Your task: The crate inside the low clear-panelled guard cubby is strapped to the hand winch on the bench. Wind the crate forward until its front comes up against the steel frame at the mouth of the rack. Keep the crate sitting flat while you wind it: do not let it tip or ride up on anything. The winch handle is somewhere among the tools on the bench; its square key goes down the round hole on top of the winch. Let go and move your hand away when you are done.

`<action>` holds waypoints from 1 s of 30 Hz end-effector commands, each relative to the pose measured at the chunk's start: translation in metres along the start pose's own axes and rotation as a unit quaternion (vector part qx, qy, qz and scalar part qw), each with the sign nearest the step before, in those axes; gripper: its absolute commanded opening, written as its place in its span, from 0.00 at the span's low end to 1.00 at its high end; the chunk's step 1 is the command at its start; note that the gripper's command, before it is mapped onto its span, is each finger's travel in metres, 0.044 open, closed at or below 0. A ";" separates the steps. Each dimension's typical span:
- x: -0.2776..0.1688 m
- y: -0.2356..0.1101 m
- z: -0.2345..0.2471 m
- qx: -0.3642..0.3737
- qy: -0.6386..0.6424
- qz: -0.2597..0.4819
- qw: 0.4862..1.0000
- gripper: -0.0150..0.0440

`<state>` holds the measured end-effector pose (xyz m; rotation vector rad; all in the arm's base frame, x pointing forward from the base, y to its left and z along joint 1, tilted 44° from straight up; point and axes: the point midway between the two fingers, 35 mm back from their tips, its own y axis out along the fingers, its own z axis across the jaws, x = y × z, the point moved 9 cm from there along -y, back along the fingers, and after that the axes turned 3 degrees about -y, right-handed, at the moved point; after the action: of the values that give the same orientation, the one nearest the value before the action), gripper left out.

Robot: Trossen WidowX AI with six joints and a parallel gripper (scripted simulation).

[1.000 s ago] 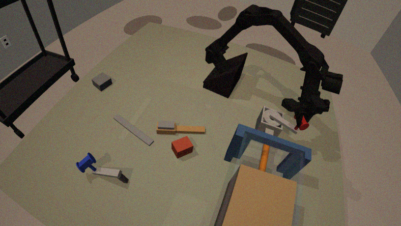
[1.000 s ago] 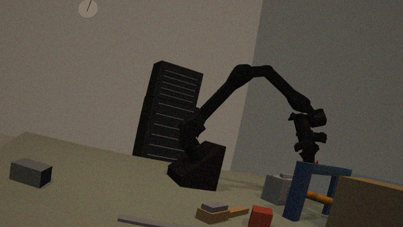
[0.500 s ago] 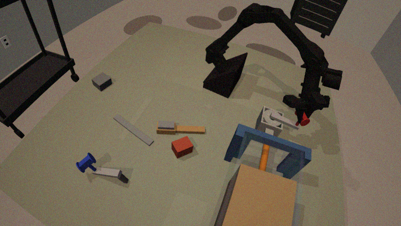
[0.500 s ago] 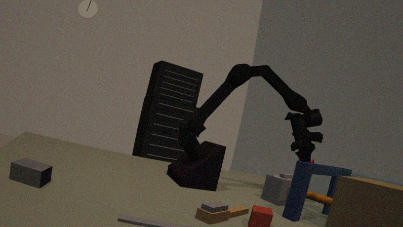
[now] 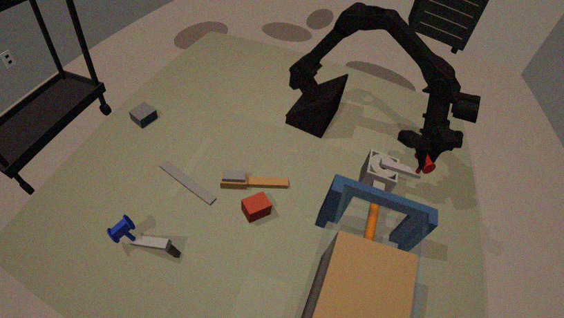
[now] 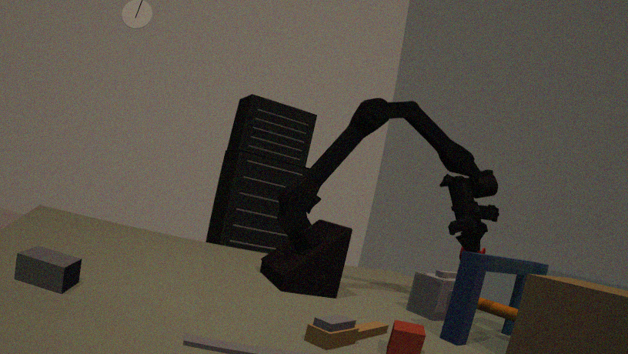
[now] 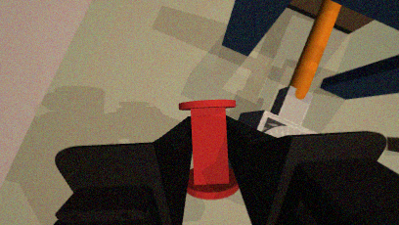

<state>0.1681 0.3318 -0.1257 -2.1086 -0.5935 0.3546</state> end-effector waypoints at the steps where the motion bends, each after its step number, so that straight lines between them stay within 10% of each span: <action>1: -0.012 -0.003 0.005 0.005 -0.009 0.011 1.000 0.25; 30: -0.038 -0.016 0.010 0.006 -0.009 0.012 1.000 0.25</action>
<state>0.1356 0.3290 -0.1175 -2.1016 -0.5893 0.3656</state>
